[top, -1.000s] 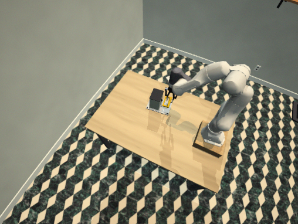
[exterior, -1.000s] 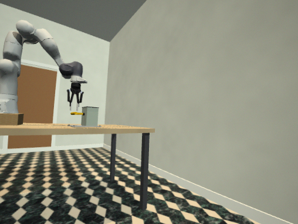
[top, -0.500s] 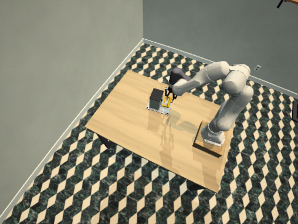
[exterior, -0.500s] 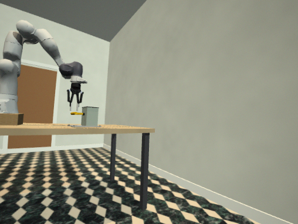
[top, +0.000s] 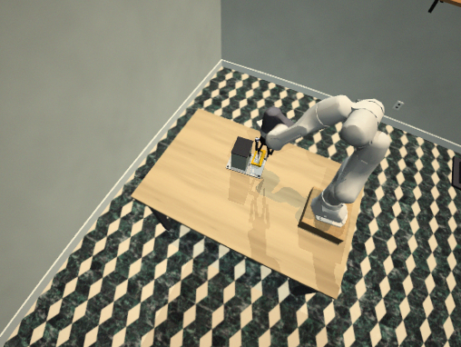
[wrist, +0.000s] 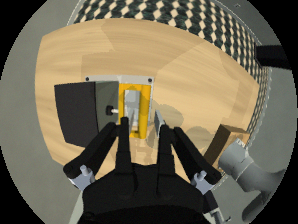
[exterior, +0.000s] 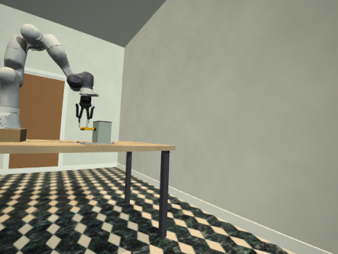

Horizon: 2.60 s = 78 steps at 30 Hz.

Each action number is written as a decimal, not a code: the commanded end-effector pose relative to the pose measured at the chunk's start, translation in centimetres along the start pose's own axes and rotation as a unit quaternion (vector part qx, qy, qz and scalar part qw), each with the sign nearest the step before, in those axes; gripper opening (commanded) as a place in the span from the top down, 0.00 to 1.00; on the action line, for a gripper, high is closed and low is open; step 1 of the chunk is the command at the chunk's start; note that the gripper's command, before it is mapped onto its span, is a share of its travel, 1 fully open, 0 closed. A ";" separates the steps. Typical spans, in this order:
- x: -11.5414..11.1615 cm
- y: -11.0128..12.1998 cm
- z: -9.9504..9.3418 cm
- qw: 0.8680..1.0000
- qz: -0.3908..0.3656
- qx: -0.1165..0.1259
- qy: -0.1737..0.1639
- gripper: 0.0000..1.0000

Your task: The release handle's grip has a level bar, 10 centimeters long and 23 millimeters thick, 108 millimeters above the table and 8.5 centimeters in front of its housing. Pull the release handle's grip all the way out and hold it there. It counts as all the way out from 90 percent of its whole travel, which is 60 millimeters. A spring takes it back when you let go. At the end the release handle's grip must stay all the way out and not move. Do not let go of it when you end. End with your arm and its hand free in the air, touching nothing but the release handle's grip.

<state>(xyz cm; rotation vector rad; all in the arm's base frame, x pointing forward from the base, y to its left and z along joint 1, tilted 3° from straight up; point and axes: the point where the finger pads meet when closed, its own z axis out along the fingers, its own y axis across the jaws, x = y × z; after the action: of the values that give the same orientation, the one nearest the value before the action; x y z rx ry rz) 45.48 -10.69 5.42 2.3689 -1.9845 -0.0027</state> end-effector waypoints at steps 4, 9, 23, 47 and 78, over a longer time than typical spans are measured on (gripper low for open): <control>0.1 -0.1 0.9 1.000 -0.002 0.003 0.000 0.70; 0.1 -0.1 1.6 1.000 -0.002 0.003 0.000 0.70; 0.1 -0.2 3.2 1.000 -0.002 0.003 0.000 0.70; 0.1 -0.2 3.8 1.000 -0.002 0.003 0.000 0.70; 0.1 -0.2 3.8 1.000 -0.002 0.003 0.000 1.00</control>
<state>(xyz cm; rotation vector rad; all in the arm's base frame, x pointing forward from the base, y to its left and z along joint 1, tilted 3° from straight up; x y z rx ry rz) 45.59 -10.88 1.73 2.3744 -1.9846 0.0056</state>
